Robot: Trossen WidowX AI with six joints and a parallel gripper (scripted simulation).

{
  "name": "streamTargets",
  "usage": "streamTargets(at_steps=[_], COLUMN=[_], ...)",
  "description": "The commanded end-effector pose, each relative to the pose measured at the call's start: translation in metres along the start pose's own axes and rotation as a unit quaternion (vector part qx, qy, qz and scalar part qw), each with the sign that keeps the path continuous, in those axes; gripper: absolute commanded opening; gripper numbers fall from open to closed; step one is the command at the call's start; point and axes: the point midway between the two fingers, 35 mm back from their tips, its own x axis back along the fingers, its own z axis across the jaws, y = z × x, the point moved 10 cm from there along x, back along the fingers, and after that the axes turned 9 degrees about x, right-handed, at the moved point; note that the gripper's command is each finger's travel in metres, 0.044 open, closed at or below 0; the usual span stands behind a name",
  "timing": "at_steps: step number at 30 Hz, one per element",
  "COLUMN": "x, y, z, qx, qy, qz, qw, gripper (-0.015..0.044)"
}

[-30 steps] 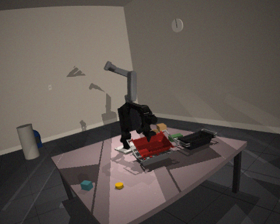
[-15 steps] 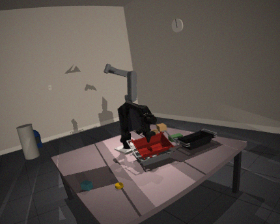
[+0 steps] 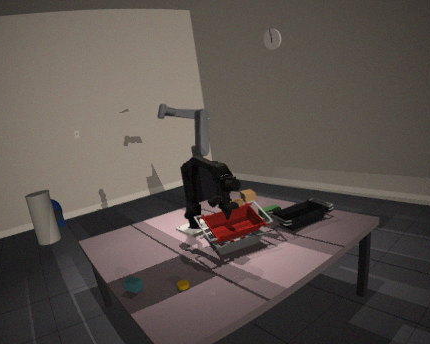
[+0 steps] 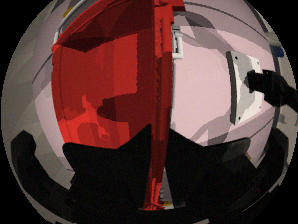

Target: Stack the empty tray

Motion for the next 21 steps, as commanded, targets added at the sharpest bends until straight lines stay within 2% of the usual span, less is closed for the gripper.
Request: streamTargets(at_steps=[1,21], x=[-0.005,-0.0122], y=[-0.0005,-0.0011], z=[-0.0038,-0.0079], qx=[-0.002,-0.002], qy=[-0.01,-0.01], qz=[0.003,0.003], qw=[1.0,1.0], gripper=[0.0,0.0])
